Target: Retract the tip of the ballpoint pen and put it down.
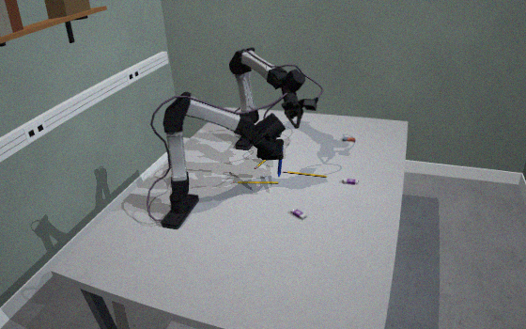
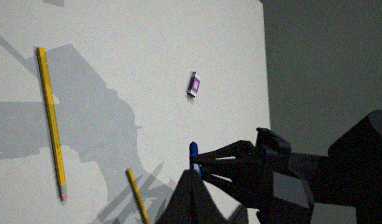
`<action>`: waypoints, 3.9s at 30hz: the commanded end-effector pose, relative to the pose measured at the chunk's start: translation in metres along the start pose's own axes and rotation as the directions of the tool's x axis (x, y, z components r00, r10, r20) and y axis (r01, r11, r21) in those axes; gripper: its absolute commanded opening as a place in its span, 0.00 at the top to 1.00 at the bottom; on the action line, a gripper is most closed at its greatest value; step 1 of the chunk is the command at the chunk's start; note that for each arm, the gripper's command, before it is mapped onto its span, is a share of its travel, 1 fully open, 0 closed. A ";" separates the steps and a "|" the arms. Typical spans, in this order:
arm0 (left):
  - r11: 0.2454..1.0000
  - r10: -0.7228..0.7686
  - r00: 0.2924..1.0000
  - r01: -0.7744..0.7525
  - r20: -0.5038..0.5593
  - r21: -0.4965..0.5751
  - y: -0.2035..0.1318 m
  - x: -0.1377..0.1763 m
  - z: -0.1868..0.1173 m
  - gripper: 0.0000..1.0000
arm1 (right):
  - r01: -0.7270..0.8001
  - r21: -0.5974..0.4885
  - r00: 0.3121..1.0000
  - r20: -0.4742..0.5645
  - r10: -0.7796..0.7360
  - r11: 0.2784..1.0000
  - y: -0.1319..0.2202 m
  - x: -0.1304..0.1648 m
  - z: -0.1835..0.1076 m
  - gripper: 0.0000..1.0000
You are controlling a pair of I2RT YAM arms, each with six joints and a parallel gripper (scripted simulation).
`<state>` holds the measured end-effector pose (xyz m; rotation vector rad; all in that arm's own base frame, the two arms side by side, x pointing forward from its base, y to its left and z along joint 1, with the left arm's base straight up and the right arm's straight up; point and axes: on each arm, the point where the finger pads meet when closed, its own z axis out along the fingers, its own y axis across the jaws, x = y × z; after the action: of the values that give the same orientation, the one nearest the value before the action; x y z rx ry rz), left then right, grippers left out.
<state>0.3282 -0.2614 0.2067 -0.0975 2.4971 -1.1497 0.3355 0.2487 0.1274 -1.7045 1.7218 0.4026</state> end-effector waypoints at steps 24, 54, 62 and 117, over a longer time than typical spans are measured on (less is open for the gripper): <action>0.977 -0.213 0.939 0.199 -0.271 -0.078 0.005 0.073 0.045 0.99 | 0.000 -0.012 1.000 0.001 0.000 1.000 -0.001 0.002 0.006 0.86; 0.977 -0.213 0.941 0.201 -0.262 -0.073 0.001 0.072 0.052 0.99 | 0.000 -0.012 1.000 0.001 0.000 1.000 -0.001 0.002 0.006 0.86; 0.976 -0.216 0.938 0.201 -0.271 -0.083 0.005 0.078 0.058 0.99 | 0.000 -0.012 1.000 0.001 0.000 1.000 -0.001 0.002 0.006 0.86; 0.984 -0.175 0.951 0.179 -0.253 -0.011 -0.021 0.063 0.039 0.99 | 0.009 -0.003 1.000 0.011 -0.009 1.000 -0.003 -0.002 0.004 0.86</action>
<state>0.2835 -0.3192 0.1587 -0.2214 2.7764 -1.2927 0.3363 0.2452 0.1256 -1.7023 1.7378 0.3959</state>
